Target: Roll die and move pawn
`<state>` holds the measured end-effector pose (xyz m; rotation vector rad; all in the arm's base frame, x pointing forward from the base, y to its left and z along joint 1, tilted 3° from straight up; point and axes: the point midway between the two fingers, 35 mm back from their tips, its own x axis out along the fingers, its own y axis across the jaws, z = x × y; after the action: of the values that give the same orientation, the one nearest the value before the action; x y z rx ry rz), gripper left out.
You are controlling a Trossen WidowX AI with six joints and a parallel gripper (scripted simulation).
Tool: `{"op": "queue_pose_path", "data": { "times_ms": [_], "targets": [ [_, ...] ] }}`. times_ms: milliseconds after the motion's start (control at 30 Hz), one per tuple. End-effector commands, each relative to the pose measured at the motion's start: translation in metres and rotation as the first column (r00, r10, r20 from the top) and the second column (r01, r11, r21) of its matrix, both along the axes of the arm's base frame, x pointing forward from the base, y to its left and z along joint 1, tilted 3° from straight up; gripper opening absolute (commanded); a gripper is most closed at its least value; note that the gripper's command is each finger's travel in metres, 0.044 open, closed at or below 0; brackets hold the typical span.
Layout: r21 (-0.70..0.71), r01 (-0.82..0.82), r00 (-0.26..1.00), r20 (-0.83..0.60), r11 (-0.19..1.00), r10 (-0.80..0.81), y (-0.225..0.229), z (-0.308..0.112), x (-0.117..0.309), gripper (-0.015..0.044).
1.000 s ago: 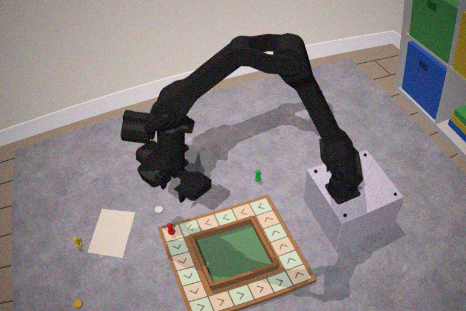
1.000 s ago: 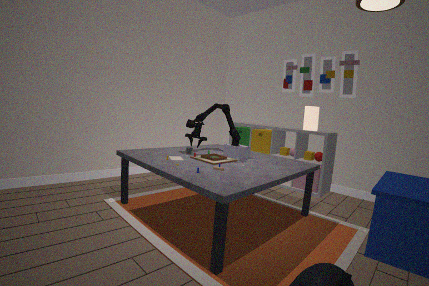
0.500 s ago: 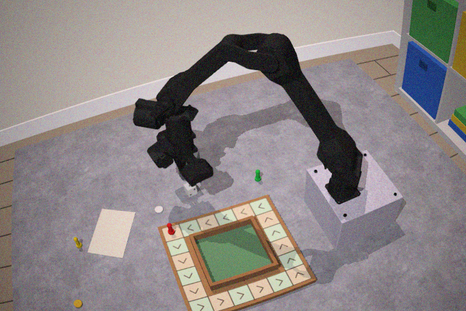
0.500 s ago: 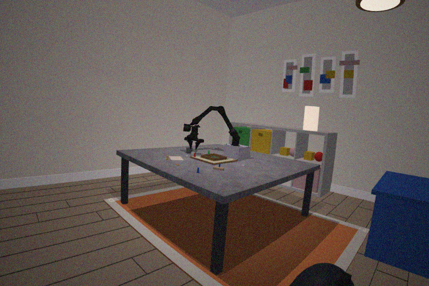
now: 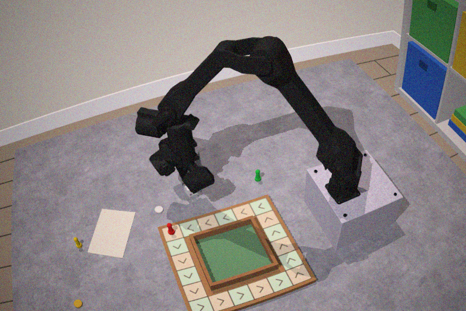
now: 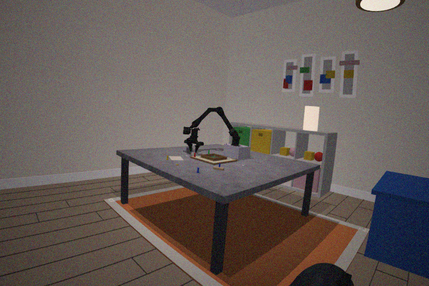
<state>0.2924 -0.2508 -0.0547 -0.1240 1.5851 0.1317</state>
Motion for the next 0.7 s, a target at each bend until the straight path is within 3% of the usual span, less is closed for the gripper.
{"op": "queue_pose_path", "data": {
  "times_ms": [0, 267, 467, 667],
  "targets": [
    [-0.001, 0.006, 1.0, -0.003, 1.0, -0.006, 0.0, -0.006, -0.001, 0.0275],
    [-0.001, 0.006, 1.0, -0.003, 1.0, -0.006, 0.0, -0.017, -0.001, 0.0275],
    [-0.001, 0.006, 1.0, -0.003, 1.0, -0.006, 0.0, -0.017, -0.001, 0.0117],
    [-0.001, 0.006, 1.0, -0.003, 1.0, -0.006, 0.0, -0.017, -0.001, 0.0077]
  ]
}}
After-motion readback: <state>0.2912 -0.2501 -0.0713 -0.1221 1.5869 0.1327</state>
